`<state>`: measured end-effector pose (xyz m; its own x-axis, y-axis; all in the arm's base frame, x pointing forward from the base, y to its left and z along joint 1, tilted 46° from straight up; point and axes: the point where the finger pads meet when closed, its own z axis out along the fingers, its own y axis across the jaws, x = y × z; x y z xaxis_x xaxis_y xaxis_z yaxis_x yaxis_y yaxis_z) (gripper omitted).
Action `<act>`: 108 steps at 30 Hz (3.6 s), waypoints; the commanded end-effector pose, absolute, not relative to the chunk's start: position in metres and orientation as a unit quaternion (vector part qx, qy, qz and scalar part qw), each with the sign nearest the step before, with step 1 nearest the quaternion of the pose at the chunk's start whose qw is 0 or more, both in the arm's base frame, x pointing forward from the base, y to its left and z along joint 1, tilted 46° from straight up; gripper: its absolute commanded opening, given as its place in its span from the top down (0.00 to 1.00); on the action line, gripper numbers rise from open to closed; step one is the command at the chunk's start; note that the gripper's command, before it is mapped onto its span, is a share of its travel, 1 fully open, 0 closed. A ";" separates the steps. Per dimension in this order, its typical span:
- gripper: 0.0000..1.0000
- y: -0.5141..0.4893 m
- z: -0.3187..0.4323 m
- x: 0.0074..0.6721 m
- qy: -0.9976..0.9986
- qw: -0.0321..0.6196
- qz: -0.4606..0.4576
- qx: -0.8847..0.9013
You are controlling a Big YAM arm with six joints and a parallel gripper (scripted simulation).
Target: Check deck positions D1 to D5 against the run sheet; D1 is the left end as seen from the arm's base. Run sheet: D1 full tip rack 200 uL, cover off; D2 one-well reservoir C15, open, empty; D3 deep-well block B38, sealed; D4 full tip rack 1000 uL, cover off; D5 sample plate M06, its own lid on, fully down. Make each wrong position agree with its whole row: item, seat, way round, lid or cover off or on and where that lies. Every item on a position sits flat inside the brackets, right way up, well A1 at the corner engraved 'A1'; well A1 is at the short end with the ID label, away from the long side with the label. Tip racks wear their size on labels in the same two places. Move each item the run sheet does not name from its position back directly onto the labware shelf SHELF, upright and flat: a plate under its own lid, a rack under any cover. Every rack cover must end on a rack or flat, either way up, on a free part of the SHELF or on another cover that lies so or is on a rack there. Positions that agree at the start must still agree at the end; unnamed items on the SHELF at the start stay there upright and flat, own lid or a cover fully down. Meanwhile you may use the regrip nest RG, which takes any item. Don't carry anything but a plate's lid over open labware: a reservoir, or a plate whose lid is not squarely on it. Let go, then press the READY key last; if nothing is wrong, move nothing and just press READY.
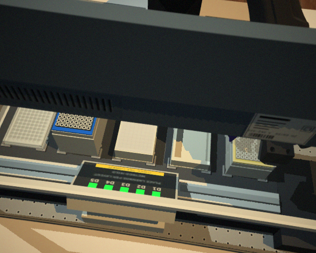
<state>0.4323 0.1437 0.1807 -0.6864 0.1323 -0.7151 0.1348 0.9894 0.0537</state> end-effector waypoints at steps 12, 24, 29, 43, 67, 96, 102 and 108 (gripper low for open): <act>1.00 0.146 0.183 0.432 0.916 0.396 0.001 0.066; 1.00 0.146 0.183 0.432 0.916 0.396 0.001 0.066; 1.00 0.146 0.183 0.432 0.916 0.396 0.001 0.066; 1.00 0.146 0.183 0.432 0.916 0.396 0.001 0.066; 1.00 0.149 0.200 0.414 0.916 0.396 0.006 0.070; 1.00 0.153 0.249 0.393 0.908 0.410 0.015 0.077; 1.00 0.156 0.256 0.385 0.909 0.411 0.017 0.075; 1.00 0.156 0.264 0.377 0.909 0.411 0.018 0.075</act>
<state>0.3759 0.1484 0.2289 -0.6893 0.1171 -0.7149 0.1206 0.9916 0.0460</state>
